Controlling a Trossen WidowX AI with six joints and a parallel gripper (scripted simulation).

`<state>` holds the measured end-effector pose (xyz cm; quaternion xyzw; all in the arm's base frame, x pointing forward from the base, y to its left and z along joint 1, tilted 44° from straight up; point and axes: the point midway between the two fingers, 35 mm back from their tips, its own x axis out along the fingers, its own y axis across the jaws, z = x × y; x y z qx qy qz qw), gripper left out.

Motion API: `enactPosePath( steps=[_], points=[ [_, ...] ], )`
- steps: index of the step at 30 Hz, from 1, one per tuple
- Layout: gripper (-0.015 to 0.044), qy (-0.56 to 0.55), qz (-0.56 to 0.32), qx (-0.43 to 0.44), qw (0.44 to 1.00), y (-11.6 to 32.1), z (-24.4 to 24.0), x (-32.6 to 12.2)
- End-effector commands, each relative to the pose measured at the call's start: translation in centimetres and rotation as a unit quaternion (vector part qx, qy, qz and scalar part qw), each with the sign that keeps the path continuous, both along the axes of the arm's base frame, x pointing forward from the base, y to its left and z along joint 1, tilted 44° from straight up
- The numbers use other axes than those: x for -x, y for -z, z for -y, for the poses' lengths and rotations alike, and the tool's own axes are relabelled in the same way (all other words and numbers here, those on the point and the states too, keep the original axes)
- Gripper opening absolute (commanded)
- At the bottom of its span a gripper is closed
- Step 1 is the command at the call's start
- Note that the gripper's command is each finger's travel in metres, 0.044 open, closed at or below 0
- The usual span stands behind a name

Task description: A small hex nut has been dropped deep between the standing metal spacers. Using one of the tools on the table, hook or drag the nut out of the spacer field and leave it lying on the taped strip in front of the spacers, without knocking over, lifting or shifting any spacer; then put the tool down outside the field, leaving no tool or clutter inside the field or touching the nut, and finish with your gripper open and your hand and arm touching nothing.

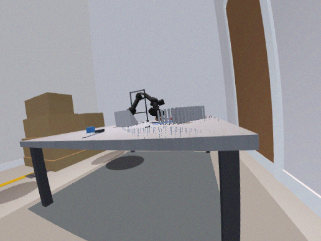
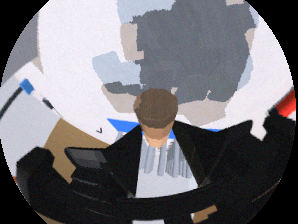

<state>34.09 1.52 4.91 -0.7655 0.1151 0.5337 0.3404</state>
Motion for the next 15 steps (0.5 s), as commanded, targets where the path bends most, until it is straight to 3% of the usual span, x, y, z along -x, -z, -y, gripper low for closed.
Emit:
enactPosePath(
  steps=[1, 15],
  points=[
    [0.0, 0.001, 0.007, 0.001, 1.0, -0.26, 0.32, -0.67],
    [0.0, 0.001, 0.008, 0.001, 1.0, 0.02, 0.72, -1.43]
  ],
)
